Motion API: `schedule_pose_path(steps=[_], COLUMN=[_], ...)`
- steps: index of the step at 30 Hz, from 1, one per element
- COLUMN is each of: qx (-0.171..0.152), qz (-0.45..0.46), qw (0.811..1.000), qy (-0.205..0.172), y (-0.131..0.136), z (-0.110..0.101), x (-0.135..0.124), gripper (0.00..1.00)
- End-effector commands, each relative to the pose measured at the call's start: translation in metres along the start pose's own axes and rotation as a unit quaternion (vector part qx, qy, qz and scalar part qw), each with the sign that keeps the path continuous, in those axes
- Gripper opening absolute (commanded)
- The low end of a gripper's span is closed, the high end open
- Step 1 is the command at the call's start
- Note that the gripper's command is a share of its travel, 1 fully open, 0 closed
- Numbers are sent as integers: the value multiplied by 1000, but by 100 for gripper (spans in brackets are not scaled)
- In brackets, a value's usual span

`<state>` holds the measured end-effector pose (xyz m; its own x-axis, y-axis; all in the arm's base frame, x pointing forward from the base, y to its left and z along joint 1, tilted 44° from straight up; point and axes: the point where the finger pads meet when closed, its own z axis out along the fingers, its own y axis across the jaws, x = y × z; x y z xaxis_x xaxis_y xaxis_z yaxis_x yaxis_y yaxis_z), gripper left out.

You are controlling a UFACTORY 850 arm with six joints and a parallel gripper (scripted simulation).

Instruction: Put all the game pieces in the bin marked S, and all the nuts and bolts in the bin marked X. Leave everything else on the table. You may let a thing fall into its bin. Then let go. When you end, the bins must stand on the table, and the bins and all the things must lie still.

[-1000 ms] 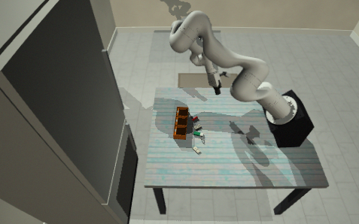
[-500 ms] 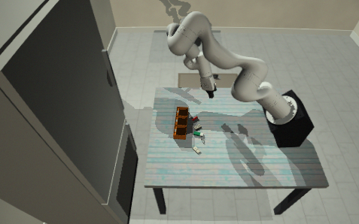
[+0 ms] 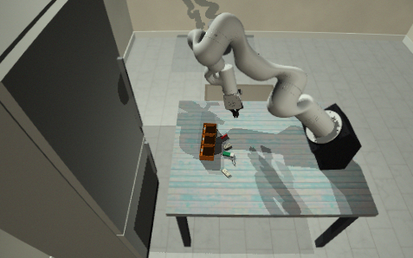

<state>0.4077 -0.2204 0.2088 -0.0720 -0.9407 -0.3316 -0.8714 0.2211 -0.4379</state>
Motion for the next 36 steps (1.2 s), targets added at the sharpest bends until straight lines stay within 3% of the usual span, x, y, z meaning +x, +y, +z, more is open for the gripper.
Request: schedule_pose_path(steps=[1,8,15,23,25,36], qx=[21,30,43,50,50,54], qz=[-72,-137,-240,-351,-351,-498], qw=[997,990,968,932,932,857], qy=[17,32,56,82,82,118], y=[-11,-20,-29,-35,-35,-33], z=[-2,-4,-8,-14,-14,-24], x=[-18,-37,-65,-99,-99,-143], gripper=[7,7,7,7,7,7])
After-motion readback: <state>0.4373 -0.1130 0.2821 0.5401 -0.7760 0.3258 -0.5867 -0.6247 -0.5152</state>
